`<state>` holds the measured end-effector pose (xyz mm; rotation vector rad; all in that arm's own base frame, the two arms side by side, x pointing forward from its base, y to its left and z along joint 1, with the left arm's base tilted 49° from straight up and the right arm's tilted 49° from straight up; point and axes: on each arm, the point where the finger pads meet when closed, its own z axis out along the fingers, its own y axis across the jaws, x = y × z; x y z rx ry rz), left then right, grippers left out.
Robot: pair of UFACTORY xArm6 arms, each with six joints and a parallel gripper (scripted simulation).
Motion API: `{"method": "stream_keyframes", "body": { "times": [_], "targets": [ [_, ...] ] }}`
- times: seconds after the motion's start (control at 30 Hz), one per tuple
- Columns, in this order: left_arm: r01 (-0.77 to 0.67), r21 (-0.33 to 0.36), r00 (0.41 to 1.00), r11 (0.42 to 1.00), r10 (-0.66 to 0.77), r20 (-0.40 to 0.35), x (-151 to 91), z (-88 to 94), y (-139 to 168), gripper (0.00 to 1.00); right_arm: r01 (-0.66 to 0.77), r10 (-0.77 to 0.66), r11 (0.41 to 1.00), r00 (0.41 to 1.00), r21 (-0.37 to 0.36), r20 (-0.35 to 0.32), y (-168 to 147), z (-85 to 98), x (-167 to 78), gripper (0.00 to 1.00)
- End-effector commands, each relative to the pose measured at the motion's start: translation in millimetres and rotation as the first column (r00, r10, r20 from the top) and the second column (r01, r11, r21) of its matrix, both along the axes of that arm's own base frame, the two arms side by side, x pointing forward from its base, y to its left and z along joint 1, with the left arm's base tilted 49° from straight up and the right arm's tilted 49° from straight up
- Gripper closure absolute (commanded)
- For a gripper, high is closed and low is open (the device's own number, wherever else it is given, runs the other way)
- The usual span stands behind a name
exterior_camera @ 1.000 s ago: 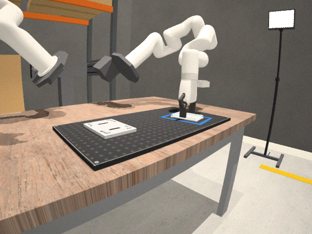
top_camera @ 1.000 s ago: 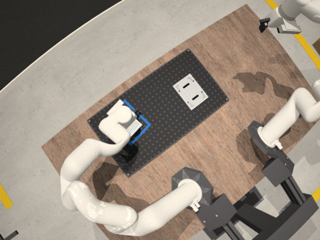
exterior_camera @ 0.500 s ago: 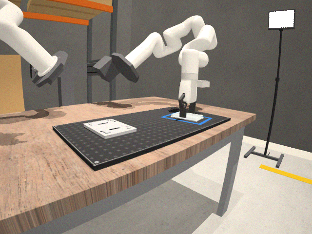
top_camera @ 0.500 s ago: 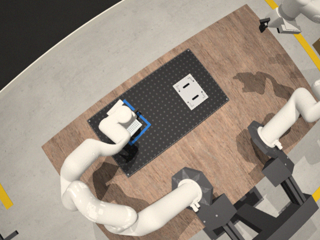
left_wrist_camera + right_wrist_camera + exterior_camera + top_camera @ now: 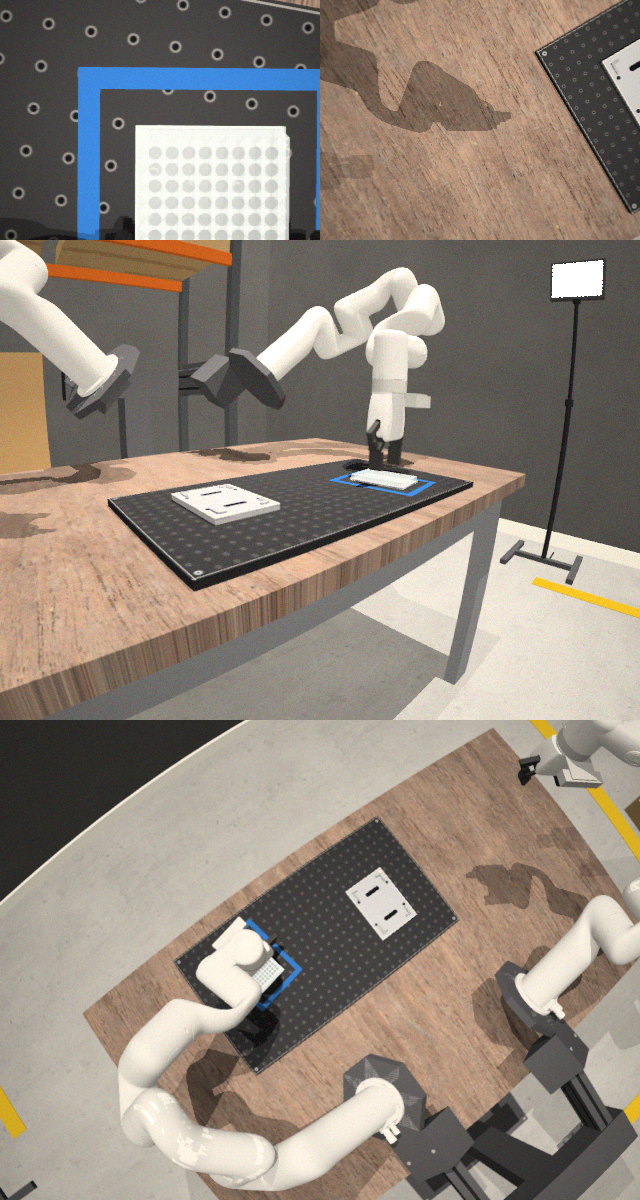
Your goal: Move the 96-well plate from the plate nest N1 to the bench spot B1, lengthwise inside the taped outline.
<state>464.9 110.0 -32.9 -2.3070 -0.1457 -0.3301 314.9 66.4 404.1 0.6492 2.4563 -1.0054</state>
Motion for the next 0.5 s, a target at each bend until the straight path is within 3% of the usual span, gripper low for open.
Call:
{"method": "stream_keyframes", "body": {
  "times": [0.0, 0.47],
  "targets": [
    [0.001, -0.001, 1.0, 1.0, -0.001, 0.002, -2, 10.0, -11, 0.0, -0.001, 0.001, 1.0, 1.0, 0.001, 0.001, 0, 0.4, 0, 0.0],
    [0.001, -0.001, 1.0, 1.0, -0.001, 0.002, -8, 31.0, -34, 0.0, -0.001, 0.001, 1.0, 1.0, 0.001, 0.001, 0, 0.4, 0, 0.0]
  ]
}}
